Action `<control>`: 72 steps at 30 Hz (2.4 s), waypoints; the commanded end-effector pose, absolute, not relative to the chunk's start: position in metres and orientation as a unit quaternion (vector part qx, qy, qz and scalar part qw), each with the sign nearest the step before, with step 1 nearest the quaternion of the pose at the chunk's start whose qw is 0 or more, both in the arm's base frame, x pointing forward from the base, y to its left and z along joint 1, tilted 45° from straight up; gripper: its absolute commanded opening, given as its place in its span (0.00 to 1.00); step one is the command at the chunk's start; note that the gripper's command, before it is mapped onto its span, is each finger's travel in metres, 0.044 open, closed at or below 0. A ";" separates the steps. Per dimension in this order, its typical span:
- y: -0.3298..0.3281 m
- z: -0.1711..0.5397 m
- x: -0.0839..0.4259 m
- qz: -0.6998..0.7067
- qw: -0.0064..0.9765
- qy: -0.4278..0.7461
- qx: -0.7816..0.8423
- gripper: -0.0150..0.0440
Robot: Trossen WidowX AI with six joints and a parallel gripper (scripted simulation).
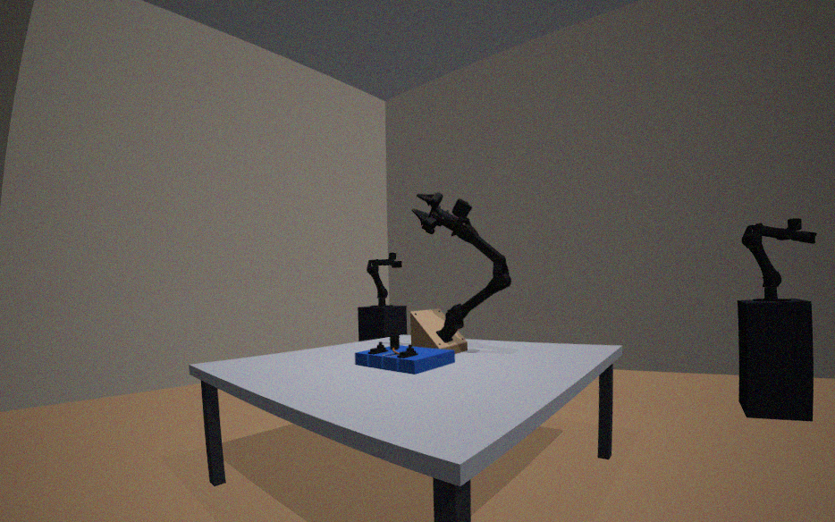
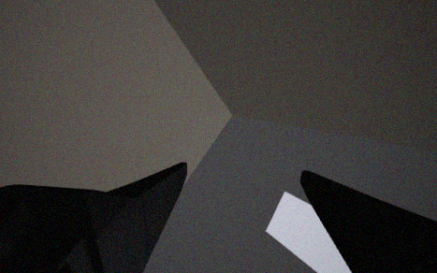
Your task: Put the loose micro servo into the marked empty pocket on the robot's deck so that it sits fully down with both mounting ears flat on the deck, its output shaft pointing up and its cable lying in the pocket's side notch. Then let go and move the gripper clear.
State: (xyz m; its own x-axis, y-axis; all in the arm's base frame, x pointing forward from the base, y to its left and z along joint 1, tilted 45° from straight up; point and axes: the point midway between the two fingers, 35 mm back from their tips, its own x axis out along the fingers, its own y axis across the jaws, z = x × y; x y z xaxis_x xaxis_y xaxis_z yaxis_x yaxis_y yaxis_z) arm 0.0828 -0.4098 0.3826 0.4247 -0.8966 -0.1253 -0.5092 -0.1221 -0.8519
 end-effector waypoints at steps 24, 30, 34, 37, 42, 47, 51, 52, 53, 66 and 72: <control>-0.374 0.169 0.189 0.041 0.742 0.465 -0.480 1.00; -0.346 0.130 0.204 0.104 0.777 0.467 -0.409 1.00; -0.325 0.107 0.211 0.146 0.793 0.470 -0.358 1.00; -0.308 0.091 0.216 0.176 0.802 0.473 -0.319 1.00; -0.279 0.069 0.222 0.227 0.809 0.480 -0.252 1.00; -0.249 0.050 0.225 0.275 0.808 0.488 -0.183 1.00; -0.225 0.038 0.226 0.312 0.800 0.497 -0.127 1.00; -0.219 0.035 0.226 0.321 0.797 0.499 -0.113 1.00; -0.213 0.033 0.226 0.329 0.794 0.502 -0.100 1.00; -0.147 0.012 0.218 0.423 0.724 0.539 0.070 1.00; -0.146 0.012 0.218 0.425 0.723 0.540 0.072 1.00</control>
